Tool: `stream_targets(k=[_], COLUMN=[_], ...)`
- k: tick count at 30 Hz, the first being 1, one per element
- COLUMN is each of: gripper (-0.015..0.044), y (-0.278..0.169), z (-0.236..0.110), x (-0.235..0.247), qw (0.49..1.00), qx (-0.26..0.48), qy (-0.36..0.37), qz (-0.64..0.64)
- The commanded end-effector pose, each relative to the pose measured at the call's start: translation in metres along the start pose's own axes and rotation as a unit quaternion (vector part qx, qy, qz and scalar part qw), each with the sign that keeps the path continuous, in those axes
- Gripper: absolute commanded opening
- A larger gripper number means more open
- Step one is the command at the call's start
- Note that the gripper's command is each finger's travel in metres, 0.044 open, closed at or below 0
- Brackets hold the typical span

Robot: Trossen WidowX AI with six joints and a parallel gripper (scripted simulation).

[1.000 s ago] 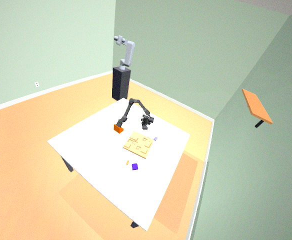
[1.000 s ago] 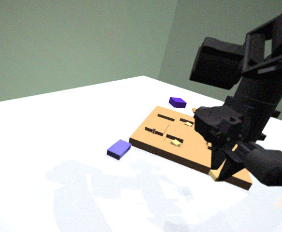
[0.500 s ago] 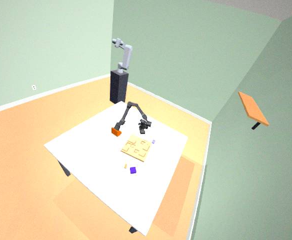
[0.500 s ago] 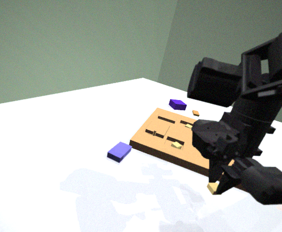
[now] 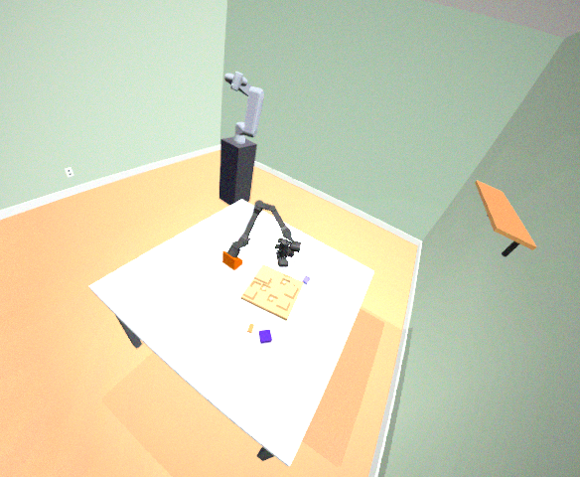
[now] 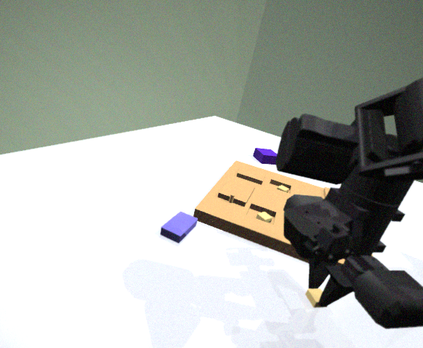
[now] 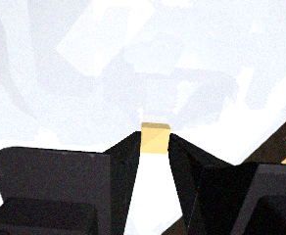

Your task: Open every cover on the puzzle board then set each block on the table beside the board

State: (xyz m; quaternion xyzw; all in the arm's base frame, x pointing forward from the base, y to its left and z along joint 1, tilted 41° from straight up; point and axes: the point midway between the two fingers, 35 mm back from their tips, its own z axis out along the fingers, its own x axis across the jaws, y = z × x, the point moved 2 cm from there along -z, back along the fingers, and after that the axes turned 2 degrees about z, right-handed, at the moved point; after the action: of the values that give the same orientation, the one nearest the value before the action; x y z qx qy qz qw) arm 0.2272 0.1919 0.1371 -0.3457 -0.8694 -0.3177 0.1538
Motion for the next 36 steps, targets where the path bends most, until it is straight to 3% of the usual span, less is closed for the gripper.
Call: stream_targets(k=[1,2,16,36], gripper=[0.0080,0.0080,0.0440,0.0440], y=[-0.002,-0.002,0.000,-0.001], z=[0.006,0.006,0.001,-0.062], x=[0.000,0.000,0.000,-0.002], qw=[1.000,1.000,1.000,1.000], qx=[0.001,0.001,0.000,0.002], qy=[-0.001,-0.001,0.000,-0.003], qz=[0.004,0.004,0.000,0.003])
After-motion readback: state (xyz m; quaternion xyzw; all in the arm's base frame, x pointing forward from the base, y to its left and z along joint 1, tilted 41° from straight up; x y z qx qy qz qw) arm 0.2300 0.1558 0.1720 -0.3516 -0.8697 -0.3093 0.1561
